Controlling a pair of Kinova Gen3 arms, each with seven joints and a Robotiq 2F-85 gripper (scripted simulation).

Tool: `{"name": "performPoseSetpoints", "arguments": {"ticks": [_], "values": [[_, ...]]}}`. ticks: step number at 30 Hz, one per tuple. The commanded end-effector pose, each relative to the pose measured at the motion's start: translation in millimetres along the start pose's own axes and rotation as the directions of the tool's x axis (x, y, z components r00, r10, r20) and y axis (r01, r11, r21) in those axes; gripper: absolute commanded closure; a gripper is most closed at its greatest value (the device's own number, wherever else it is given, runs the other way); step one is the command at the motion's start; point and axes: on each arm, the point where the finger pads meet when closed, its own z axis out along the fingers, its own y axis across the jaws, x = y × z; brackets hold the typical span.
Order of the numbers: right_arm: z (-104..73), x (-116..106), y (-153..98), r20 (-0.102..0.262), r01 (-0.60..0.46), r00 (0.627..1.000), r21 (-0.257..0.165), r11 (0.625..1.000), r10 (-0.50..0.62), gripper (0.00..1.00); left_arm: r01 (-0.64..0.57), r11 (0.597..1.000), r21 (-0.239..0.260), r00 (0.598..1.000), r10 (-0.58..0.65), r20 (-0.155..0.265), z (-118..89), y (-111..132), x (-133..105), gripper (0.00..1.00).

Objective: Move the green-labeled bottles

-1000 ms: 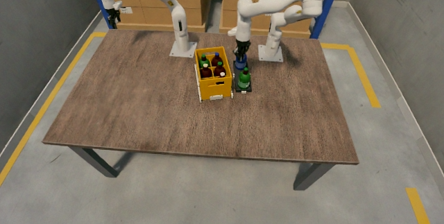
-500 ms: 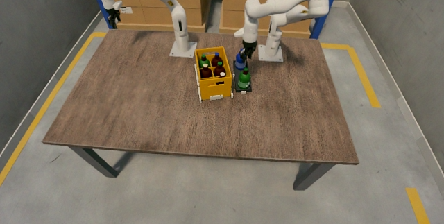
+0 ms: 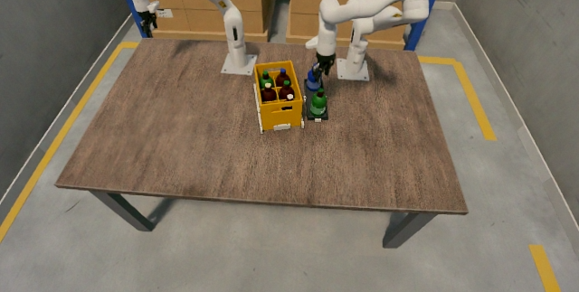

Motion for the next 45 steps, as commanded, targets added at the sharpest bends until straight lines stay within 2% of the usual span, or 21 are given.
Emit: {"name": "performPoseSetpoints", "arguments": {"ticks": [1,26,45], "values": [[-1.2,3.1,-2.2,-0.005,-0.007,1.000,0.005,1.000,0.007,0.002,-0.007,1.000,0.010,1.000,0.007,-0.001,-0.1,-2.1,-0.1,0.330],[-1.2,3.1,-2.2,-0.005,-0.007,1.000,0.005,1.000,0.007,0.002,-0.008,1.000,0.009,1.000,0.008,-0.001,3.3,-1.9,0.0,0.330],[-1.2,3.1,-2.2,-0.005,-0.007,1.000,0.005,1.000,0.007,0.002,-0.009,1.000,0.009,1.000,0.009,-0.001,23.2,-2.0,0.1,0.330]]}}
